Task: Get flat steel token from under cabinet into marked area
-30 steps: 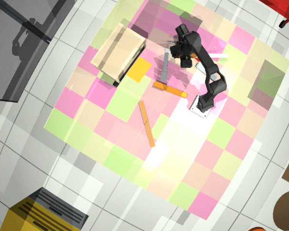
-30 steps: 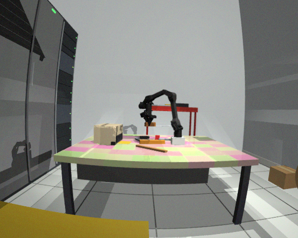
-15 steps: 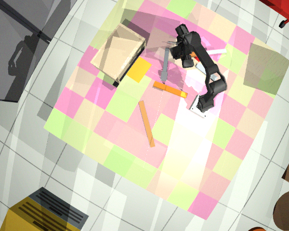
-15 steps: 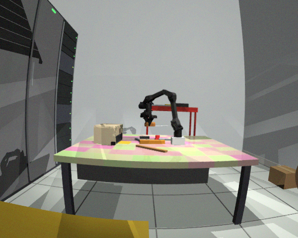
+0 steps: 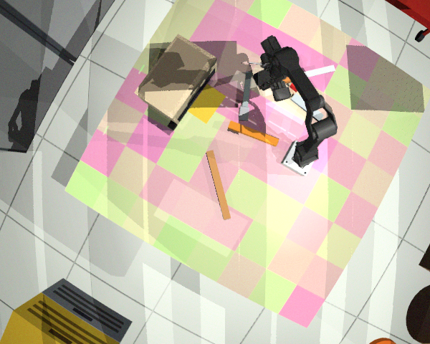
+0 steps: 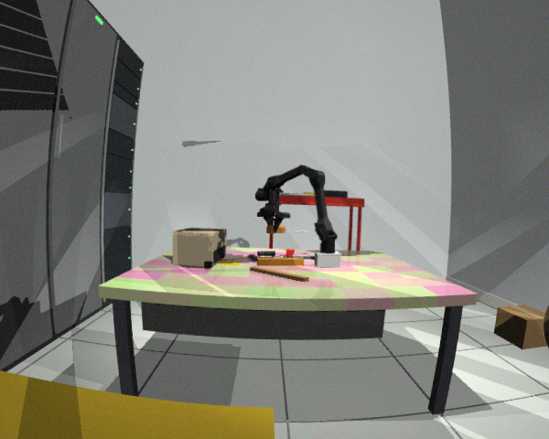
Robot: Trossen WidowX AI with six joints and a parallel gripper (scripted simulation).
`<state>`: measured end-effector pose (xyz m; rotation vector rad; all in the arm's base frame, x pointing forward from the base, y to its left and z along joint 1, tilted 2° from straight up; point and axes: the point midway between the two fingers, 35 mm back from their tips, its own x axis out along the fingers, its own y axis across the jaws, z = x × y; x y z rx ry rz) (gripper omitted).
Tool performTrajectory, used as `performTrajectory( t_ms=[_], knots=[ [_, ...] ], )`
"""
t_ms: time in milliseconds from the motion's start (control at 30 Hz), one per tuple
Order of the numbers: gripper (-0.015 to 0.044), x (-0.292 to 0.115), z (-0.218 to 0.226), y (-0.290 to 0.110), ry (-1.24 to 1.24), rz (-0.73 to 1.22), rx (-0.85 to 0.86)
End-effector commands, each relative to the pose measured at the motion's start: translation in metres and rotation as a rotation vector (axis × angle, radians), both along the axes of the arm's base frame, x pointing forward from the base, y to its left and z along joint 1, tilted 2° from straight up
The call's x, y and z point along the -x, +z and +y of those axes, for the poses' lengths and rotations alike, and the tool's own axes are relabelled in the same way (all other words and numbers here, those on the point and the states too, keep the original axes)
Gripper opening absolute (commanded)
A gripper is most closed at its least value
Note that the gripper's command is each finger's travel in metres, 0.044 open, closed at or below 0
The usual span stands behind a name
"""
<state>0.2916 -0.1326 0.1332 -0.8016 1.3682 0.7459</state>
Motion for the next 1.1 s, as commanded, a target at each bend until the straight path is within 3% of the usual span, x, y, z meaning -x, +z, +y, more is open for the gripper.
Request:
performTrajectory(
  t_ms=[0,1067],
  knots=[
    [0.0,0.0004,-0.0006,0.0011,0.04,0.002,0.008],
    [0.0,0.0002,0.0,0.0011,0.296,0.004,0.024]
  ],
)
